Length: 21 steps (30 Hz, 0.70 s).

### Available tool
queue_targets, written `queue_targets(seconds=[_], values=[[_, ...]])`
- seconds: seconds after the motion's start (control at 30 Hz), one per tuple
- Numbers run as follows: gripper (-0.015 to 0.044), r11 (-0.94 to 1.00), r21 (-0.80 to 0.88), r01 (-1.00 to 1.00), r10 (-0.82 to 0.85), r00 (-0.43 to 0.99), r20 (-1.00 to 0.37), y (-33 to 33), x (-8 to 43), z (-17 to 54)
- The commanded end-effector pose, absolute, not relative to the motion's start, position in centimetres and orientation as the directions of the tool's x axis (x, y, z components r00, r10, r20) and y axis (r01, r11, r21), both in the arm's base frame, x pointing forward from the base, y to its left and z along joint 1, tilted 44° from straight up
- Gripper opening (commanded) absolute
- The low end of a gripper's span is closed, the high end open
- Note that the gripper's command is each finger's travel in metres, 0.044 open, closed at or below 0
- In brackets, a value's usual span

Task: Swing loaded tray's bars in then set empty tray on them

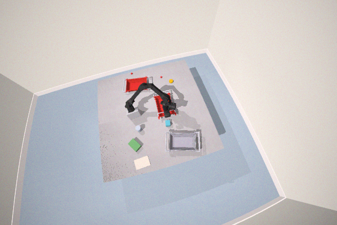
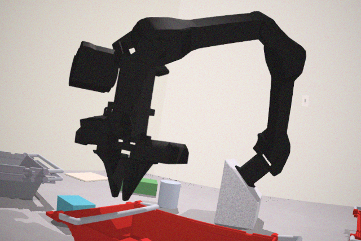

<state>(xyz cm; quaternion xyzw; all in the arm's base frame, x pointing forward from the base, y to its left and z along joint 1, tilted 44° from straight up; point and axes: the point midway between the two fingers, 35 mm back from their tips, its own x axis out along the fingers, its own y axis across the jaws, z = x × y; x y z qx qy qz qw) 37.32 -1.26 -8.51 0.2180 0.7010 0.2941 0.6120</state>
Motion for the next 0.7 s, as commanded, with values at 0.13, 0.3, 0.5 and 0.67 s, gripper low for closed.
queue_targets(seconds=[0.13, 0.3, 0.5, 0.67], values=[[0.0087, 0.732, 0.679, -0.053, 0.666, -0.156, -0.730, -1.2, 37.3, -8.6], [0.0087, 0.733, 0.678, -0.053, 0.664, -0.156, -0.731, -2.8, 37.9, -6.9], [0.0087, 0.734, 0.677, -0.054, 0.663, -0.157, -0.732, -7.4, 38.4, -1.7], [0.0087, 0.745, 0.666, -0.043, 0.653, -0.158, -0.741, -2.1, 39.2, -1.7]])
